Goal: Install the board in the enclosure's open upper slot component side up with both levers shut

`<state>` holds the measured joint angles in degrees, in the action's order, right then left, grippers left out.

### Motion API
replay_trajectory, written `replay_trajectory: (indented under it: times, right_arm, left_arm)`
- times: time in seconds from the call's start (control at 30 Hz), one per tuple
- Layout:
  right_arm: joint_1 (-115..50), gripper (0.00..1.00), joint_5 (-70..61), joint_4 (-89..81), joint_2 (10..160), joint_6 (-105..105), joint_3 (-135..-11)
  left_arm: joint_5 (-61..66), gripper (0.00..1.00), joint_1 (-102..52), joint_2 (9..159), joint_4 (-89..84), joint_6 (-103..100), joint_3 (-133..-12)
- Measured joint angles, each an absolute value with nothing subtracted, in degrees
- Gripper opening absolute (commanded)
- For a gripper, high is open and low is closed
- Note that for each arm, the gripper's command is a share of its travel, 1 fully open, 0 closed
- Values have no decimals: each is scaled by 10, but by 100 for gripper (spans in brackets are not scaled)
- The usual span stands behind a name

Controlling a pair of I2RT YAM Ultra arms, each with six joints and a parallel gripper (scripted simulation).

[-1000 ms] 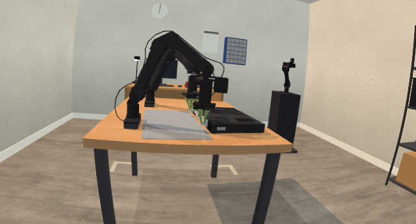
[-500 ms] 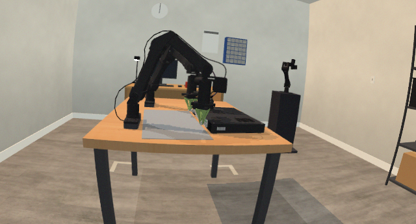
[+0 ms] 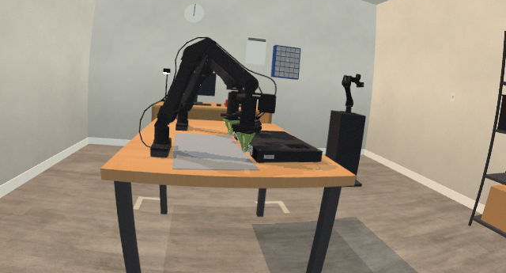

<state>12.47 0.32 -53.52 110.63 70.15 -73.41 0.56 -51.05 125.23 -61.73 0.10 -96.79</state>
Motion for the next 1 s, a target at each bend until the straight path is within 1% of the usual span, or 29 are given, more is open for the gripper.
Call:
replay_trajectory:
  times: [0.23, 0.6, 1.0]
  right_arm:
    - [125, 3, 3, -535, 1106, 697, -734]
    - [120, 3, 3, -532, 1098, 599, -723]
    - [116, 3, 3, -531, 1095, 547, -718]
  left_arm:
    - [6, 3, -510, 1252, -617, -4, -968]
    - [4, 3, -517, 1253, -615, -104, -968]
    - [3, 3, -520, 1253, -613, -156, -968]
